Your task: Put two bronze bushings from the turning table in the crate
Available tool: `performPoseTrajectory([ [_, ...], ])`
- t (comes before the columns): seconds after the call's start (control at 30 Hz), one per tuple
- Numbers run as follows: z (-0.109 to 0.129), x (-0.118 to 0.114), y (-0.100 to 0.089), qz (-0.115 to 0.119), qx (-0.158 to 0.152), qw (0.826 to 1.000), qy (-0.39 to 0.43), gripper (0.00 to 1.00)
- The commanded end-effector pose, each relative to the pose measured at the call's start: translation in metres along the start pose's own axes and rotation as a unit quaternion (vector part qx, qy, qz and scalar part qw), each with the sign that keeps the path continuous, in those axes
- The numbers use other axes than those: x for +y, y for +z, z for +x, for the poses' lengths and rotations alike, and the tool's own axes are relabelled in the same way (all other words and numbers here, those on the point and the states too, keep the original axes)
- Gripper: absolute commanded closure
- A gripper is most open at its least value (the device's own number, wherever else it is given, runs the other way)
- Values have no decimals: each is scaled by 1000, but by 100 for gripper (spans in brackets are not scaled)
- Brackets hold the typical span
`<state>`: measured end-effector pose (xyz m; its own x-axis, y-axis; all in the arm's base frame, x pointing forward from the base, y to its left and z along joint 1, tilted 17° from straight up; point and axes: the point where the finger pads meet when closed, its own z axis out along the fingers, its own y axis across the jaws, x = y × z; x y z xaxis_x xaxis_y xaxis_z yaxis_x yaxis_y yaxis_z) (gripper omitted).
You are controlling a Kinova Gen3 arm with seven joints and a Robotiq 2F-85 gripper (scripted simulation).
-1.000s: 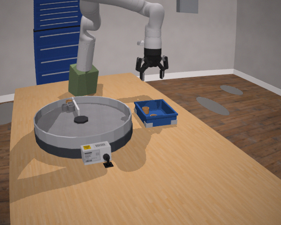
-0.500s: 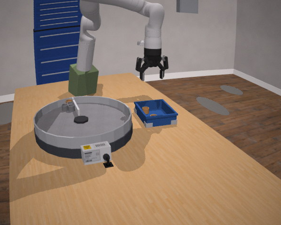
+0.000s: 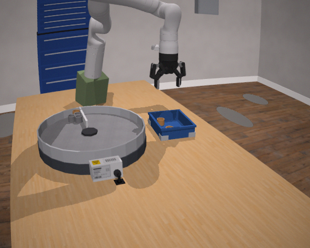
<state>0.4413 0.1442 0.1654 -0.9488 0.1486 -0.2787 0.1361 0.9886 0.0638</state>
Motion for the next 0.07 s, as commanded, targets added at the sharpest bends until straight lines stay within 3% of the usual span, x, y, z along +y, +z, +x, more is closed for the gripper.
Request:
performPoseTrajectory([
  [0.0, 0, 0, -1, 0, -1, 1000, 0, 0],
  [0.03, 0, 0, -1, 0, -1, 1000, 0, 0],
])
